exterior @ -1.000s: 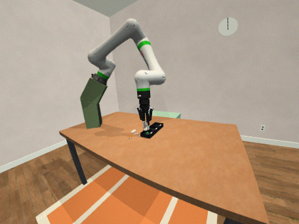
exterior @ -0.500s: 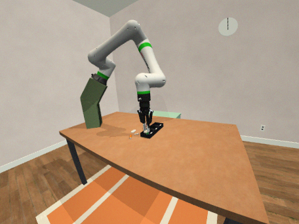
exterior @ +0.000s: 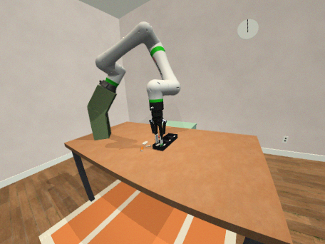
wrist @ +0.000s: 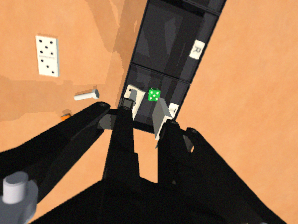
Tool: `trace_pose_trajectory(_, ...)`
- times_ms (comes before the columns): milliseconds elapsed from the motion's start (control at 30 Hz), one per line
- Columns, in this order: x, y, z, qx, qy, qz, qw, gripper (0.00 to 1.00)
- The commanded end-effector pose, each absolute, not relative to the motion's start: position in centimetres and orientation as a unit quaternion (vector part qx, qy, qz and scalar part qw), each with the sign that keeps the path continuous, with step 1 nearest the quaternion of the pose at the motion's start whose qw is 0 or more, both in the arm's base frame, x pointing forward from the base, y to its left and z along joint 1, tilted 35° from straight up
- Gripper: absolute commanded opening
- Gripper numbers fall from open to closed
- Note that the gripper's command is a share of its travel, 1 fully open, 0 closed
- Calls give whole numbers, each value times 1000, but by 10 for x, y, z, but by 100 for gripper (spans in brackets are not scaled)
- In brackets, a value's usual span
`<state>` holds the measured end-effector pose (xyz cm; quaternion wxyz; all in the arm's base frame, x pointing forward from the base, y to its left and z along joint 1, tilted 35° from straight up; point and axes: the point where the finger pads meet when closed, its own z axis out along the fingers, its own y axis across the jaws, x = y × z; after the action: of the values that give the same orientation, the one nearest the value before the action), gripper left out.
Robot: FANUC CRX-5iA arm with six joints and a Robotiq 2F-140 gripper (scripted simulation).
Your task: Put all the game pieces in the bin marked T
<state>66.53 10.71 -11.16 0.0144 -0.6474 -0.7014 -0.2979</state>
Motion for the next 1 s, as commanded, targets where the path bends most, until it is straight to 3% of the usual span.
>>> trace_pose_trajectory(0, 665, 107, -111, -647, -701, -298, 14, 19)
trace_pose_trajectory(667, 657, 98, -94, -647, -701, -298, 14, 19)
trace_pose_trajectory(700, 649, 98, -96, -665, -685, -297, 22, 25)
trace_pose_trajectory(967, 586, 102, -115, -772, -561, -290, 73, 25)
